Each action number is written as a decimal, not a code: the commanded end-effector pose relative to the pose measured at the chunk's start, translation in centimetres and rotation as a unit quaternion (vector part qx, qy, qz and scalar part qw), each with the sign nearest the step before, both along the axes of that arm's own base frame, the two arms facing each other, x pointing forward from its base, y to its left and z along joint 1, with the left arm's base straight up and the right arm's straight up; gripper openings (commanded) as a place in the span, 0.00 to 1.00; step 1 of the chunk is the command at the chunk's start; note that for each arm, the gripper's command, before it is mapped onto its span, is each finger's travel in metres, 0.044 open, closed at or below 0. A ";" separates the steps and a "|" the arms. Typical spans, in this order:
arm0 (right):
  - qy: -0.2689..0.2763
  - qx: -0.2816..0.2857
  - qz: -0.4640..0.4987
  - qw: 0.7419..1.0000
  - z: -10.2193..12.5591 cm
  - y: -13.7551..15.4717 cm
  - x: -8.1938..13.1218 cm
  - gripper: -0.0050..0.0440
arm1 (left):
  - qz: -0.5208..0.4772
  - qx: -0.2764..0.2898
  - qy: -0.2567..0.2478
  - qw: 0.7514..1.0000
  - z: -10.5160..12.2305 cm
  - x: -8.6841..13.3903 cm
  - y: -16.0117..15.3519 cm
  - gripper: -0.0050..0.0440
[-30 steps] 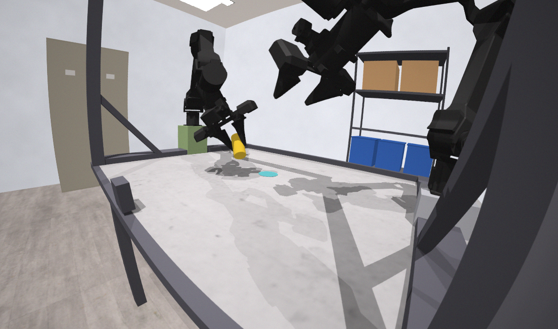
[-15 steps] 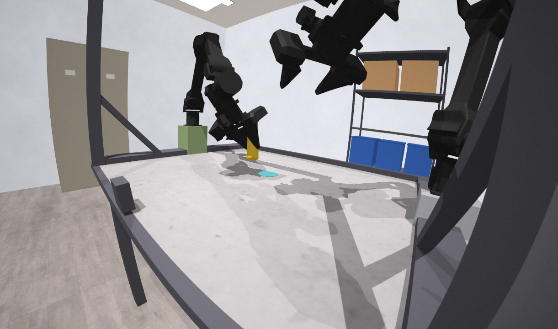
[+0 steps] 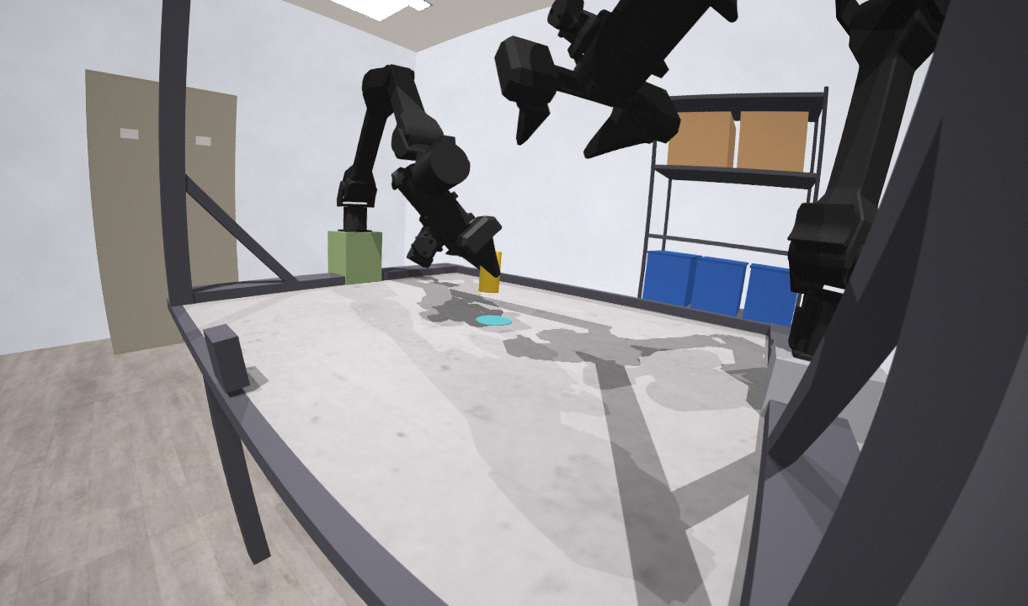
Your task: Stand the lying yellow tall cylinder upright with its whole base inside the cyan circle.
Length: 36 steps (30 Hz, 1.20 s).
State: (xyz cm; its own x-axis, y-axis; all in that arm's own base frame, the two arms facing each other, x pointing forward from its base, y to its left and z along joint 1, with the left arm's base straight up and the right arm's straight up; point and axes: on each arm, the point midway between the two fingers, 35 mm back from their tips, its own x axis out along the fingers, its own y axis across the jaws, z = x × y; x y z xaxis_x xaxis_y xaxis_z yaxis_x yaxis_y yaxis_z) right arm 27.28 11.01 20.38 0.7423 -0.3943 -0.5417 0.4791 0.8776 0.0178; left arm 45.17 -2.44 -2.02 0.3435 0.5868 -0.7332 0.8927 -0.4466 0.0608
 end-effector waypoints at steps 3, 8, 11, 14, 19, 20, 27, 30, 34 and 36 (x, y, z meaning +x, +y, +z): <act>-0.023 0.012 -0.009 1.000 1.6 0.5 0.0 0.92 | -0.044 0.031 0.004 0.999 0.9 0.7 0.8 0.35; -0.026 0.012 -0.020 0.999 1.6 0.4 -0.3 0.92 | -0.047 0.031 0.002 0.998 1.2 0.8 0.6 0.35; -0.022 0.016 -0.025 0.999 1.5 0.2 -0.5 0.92 | -0.045 0.031 0.002 0.998 1.0 1.4 0.7 0.35; -0.016 0.020 -0.028 0.999 1.3 0.1 -0.7 0.92 | -0.047 0.032 0.005 0.998 0.1 1.3 0.6 0.35; -0.010 0.023 -0.030 0.999 1.1 0.0 -0.8 0.92 | -0.047 0.032 0.005 0.998 -1.2 1.4 0.7 0.35; -0.008 0.024 -0.030 0.999 1.0 0.0 -0.9 0.92 | -0.046 0.031 0.005 0.998 -1.7 1.5 0.6 0.35; 0.001 0.029 -0.032 0.999 0.8 0.0 -1.1 0.92 | -0.046 0.029 0.000 0.999 -3.6 2.0 0.5 0.35; 0.000 0.028 -0.032 0.999 0.8 0.0 -1.1 0.92 | -0.046 0.029 0.000 0.999 -3.6 2.0 0.5 0.35; 0.000 0.027 -0.031 0.999 0.8 -0.1 -1.1 0.92 | -0.046 0.027 -0.005 0.999 -3.2 2.1 0.4 0.35; 0.000 0.027 -0.031 0.999 0.8 -0.1 -1.1 0.92 | -0.046 0.027 -0.005 0.999 -3.2 2.1 0.4 0.35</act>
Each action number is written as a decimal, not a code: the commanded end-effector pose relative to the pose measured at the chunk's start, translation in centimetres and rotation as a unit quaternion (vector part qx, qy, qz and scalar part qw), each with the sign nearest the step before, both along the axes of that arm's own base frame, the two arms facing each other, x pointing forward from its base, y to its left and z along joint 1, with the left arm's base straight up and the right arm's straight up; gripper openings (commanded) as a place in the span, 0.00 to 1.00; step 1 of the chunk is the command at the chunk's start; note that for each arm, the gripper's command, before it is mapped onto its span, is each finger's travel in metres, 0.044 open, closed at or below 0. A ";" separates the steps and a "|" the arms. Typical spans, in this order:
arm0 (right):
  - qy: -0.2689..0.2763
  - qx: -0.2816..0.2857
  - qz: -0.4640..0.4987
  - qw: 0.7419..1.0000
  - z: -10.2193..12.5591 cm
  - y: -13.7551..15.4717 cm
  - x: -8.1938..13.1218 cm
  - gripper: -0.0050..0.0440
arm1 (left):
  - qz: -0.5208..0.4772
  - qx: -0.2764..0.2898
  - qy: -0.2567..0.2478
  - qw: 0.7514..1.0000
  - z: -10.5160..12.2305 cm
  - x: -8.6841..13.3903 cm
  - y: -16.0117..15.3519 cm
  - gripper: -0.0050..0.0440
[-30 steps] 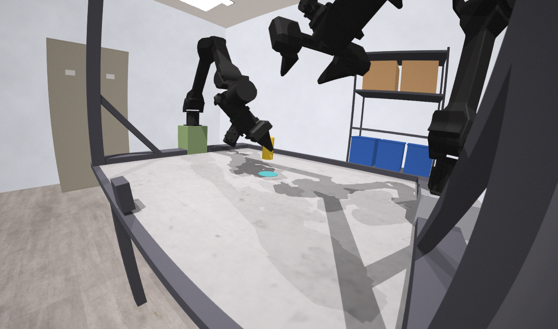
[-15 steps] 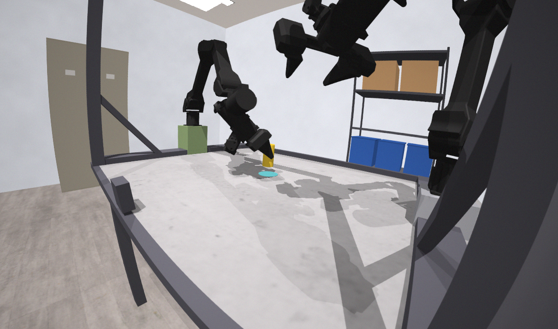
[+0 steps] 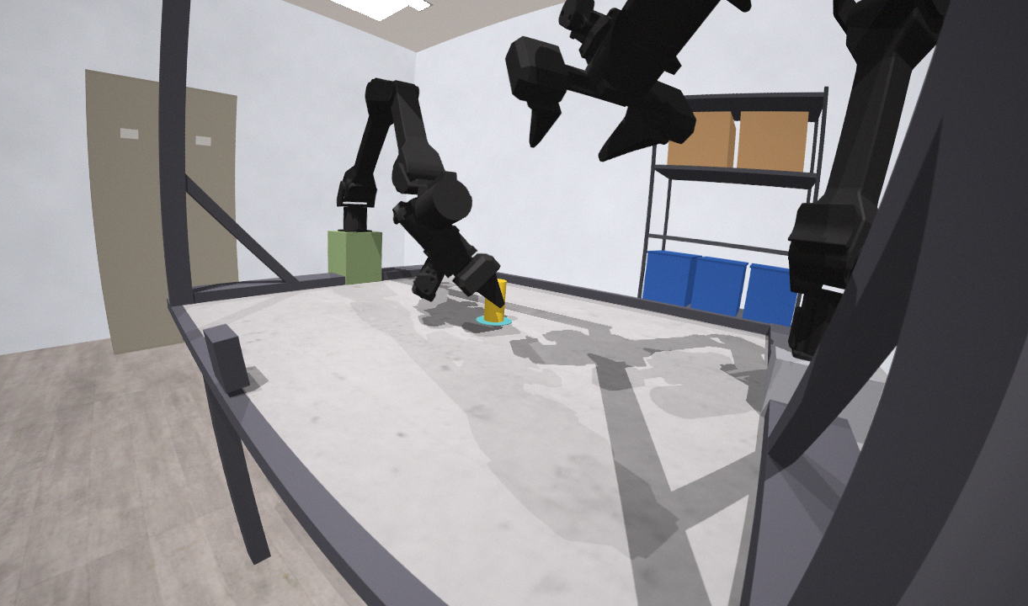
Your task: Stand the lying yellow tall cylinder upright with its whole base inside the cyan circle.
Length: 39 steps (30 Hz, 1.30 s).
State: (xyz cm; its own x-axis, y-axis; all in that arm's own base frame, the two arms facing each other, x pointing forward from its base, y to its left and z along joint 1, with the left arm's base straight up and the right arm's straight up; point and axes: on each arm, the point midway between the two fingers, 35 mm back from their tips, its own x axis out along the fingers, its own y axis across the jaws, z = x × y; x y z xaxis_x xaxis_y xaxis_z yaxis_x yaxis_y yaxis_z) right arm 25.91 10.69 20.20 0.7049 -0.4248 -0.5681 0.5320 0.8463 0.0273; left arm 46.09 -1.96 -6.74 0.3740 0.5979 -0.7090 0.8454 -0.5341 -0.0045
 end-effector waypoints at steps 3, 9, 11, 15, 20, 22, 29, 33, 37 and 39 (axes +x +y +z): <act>-0.010 0.012 -0.002 1.000 0.8 0.1 0.1 0.92 | 0.002 -0.005 -0.022 1.000 1.6 0.9 0.0 0.35; -0.010 0.012 -0.002 1.000 0.8 0.1 0.1 0.92 | 0.002 -0.006 -0.023 1.000 1.7 0.6 0.5 0.35; -0.010 0.012 -0.002 1.000 0.8 0.1 0.1 0.92 | 0.002 -0.006 -0.023 1.000 1.6 0.6 0.4 0.35; -0.010 0.012 -0.002 1.000 0.8 0.1 0.1 0.92 | 0.002 -0.005 -0.022 1.000 1.3 0.7 0.3 0.52; -0.010 0.012 -0.002 1.000 0.8 0.1 0.1 0.92 | 0.003 -0.006 -0.026 1.000 2.4 0.2 -0.3 0.64; -0.010 0.012 -0.002 1.000 0.8 0.1 0.1 0.92 | 0.003 -0.005 -0.026 1.000 3.2 -0.3 -1.0 0.64; -0.027 0.008 0.018 0.999 1.6 0.9 1.0 0.92 | 0.003 -0.011 -0.034 0.999 7.9 -2.2 -4.9 0.64; -0.032 0.007 0.025 0.999 1.8 1.1 1.3 0.92 | 0.003 -0.011 -0.034 0.999 8.8 -2.7 -5.7 0.64; -0.031 0.006 0.025 0.999 1.8 1.1 1.3 0.92 | 0.003 -0.011 -0.034 0.999 8.8 -2.7 -5.7 0.64; -0.031 0.006 0.025 0.999 1.8 1.1 1.3 0.92 | 0.004 -0.010 -0.031 0.999 8.6 -2.8 -5.5 0.64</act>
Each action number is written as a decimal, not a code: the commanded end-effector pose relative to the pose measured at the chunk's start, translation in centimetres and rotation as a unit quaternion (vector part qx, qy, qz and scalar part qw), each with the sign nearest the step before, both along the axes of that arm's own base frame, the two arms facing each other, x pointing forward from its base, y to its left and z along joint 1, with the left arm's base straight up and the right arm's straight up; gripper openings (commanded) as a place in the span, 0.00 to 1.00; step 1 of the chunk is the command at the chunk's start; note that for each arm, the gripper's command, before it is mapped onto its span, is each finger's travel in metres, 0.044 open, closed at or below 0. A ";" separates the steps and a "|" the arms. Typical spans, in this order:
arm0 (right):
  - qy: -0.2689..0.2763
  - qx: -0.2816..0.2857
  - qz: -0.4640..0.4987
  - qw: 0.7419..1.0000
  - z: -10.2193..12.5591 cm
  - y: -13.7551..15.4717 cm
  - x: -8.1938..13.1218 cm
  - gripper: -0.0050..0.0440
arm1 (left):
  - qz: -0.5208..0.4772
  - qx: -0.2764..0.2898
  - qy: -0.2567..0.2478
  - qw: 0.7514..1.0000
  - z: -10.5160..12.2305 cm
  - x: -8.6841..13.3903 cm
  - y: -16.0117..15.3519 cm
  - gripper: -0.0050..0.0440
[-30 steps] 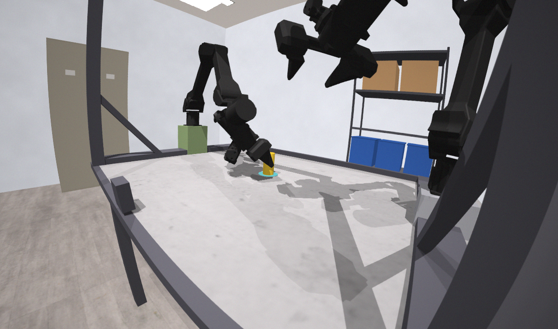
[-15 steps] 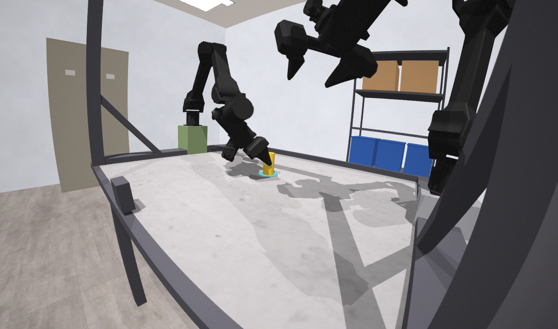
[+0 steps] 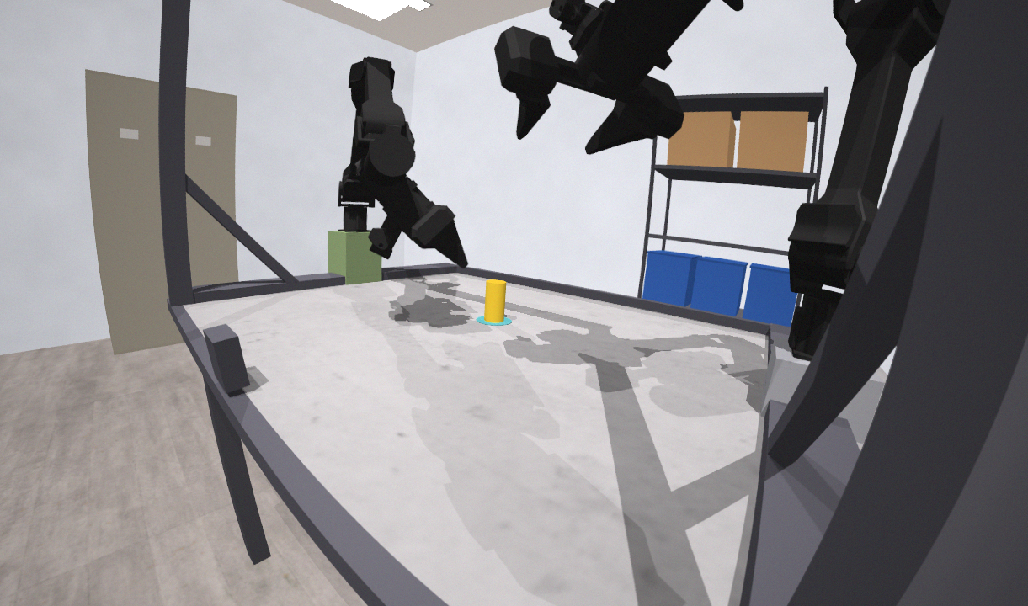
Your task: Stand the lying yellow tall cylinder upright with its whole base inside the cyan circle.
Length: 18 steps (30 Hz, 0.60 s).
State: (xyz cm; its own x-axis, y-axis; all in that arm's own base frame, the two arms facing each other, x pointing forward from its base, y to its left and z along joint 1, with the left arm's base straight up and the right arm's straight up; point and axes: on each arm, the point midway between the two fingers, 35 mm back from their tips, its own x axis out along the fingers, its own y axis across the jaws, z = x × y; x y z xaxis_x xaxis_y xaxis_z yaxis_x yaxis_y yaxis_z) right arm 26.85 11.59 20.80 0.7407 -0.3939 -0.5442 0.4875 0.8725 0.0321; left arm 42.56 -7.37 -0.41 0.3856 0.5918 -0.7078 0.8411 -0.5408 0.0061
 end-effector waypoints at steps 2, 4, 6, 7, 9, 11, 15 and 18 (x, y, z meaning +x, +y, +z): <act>-0.017 0.012 0.000 1.000 1.2 0.2 0.4 0.92 | 0.008 -0.008 -0.025 1.000 2.2 0.7 -0.1 0.64; -0.018 0.013 -0.001 1.000 1.2 0.2 0.4 0.92 | 0.008 -0.008 -0.025 1.000 2.2 0.7 -0.1 0.64; -0.018 0.013 -0.001 1.000 1.2 0.2 0.4 0.92 | 0.008 -0.008 -0.025 1.000 2.2 0.7 -0.1 0.64; -0.018 0.013 -0.001 1.000 1.2 0.2 0.4 0.92 | 0.007 -0.007 -0.024 1.000 2.1 0.7 -0.1 0.64; -0.014 0.011 -0.001 1.000 0.9 0.1 0.2 0.92 | 0.007 -0.007 -0.024 1.000 2.1 0.7 -0.1 0.64; -0.014 0.011 -0.001 1.000 0.9 0.1 0.2 0.92 | 0.006 -0.005 -0.016 1.000 1.5 0.4 0.0 0.64; -0.014 0.011 -0.001 1.000 0.9 0.1 0.2 0.92 | 0.006 -0.005 -0.016 1.000 1.5 0.4 0.0 0.64; -0.014 0.011 -0.001 1.000 0.9 0.1 0.2 0.92 | 0.006 -0.005 -0.016 1.000 1.5 0.4 0.0 0.64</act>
